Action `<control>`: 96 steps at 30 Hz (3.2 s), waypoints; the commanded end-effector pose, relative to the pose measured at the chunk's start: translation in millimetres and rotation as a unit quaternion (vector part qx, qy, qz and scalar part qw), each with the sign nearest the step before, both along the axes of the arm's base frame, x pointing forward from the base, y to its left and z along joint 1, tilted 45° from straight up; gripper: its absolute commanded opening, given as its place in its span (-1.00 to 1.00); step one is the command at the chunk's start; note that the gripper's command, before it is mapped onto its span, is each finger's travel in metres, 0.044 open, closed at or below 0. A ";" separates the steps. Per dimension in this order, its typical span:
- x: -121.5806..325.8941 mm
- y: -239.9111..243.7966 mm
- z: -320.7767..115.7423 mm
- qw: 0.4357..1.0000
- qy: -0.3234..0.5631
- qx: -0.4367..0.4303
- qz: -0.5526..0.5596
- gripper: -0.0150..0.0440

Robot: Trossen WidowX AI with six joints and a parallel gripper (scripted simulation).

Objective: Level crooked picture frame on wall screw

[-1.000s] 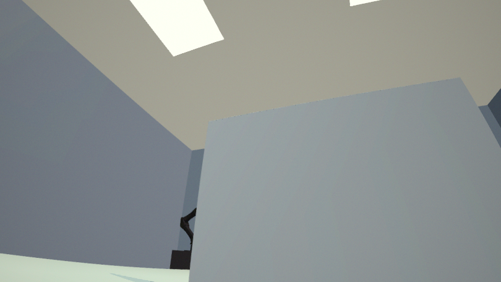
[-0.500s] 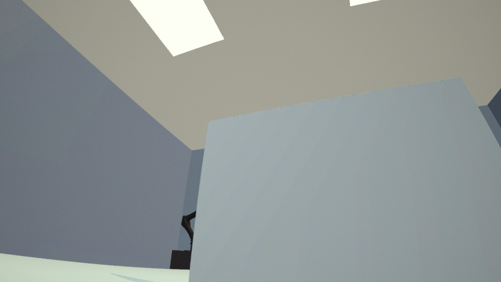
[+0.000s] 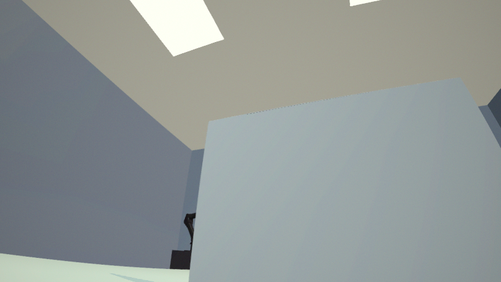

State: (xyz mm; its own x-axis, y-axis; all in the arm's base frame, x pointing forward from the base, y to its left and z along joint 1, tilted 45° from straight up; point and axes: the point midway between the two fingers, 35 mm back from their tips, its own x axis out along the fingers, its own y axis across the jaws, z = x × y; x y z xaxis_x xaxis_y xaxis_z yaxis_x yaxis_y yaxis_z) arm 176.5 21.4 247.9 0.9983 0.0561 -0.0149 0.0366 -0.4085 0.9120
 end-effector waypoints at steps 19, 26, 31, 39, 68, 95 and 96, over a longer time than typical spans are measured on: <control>-0.8 -1.0 1.0 1.000 -0.002 0.003 -0.002 0.39; -0.8 -1.0 1.0 1.000 -0.002 0.003 -0.002 0.39; -0.8 -1.0 1.0 1.000 -0.002 0.003 -0.002 0.39; -0.8 -1.0 1.0 1.000 -0.002 0.003 -0.002 0.39; 63.0 31.7 -23.2 0.999 -0.010 0.042 0.018 0.39; 140.9 40.5 -20.6 0.999 -0.012 0.042 0.018 0.39; 140.9 40.5 -20.6 0.999 -0.012 0.042 0.018 0.39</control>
State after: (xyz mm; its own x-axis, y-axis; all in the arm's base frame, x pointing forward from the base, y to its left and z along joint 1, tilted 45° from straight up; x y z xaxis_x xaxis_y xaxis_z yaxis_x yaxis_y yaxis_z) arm 314.5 60.9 224.6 0.9963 0.0856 0.0071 0.0346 -0.4759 0.8788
